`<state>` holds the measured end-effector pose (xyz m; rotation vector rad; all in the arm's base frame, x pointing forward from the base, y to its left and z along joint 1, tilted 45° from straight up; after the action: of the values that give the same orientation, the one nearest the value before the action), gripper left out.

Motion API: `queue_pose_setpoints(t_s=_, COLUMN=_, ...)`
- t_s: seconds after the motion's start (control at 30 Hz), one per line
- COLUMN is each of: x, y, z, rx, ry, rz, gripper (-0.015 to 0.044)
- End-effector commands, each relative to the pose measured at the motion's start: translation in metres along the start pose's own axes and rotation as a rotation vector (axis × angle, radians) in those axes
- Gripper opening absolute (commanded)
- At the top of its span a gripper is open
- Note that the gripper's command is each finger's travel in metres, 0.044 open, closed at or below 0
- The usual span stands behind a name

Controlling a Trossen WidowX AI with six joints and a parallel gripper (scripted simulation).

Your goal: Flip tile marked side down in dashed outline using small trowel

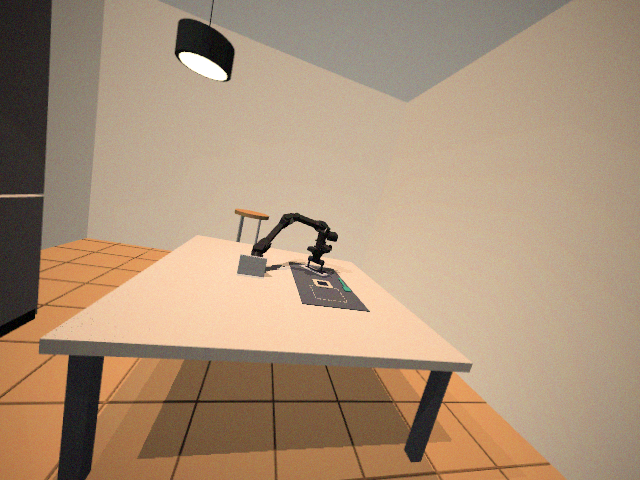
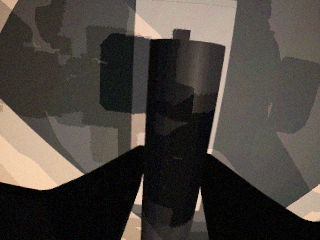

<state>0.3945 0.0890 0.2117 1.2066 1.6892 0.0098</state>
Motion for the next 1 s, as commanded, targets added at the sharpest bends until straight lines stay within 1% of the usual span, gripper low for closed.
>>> queue_pose_setpoints(t_s=0.0, x=0.0008, y=-0.0004, z=-0.0004, rx=0.140, ry=0.004, rz=-0.003, gripper=0.0130)
queue_pose_setpoints(t_s=0.27, x=0.0008, y=-0.0004, z=-0.0004, rx=0.375, ry=0.004, rz=-0.003, gripper=0.0130)
queue_pose_setpoints(t_s=0.53, x=0.0007, y=-0.0004, z=-0.0004, rx=0.395, ry=0.004, rz=-0.003, gripper=0.0130)
queue_pose_setpoints(t_s=0.7, x=0.0007, y=-0.0004, z=-0.0004, rx=0.395, ry=0.004, rz=-0.003, gripper=0.0261)
queue_pose_setpoints(t_s=0.73, x=0.0007, y=-0.0004, z=-0.0004, rx=0.395, ry=0.004, rz=-0.003, gripper=0.0270)
queue_pose_setpoints(t_s=0.97, x=0.0007, y=-0.0004, z=-0.0004, rx=0.395, ry=0.004, rz=-0.003, gripper=0.0270)
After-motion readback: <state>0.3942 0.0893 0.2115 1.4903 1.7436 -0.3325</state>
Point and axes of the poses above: the point midway between the two fingers, 35 mm back from their tips, its own x axis out along the fingers, its own y axis across the jaws, z = x × y, the point moved 4 cm from there along -x, back along the fingers, and after that the axes turned 6 degrees about -x, right-handed, at the moved point
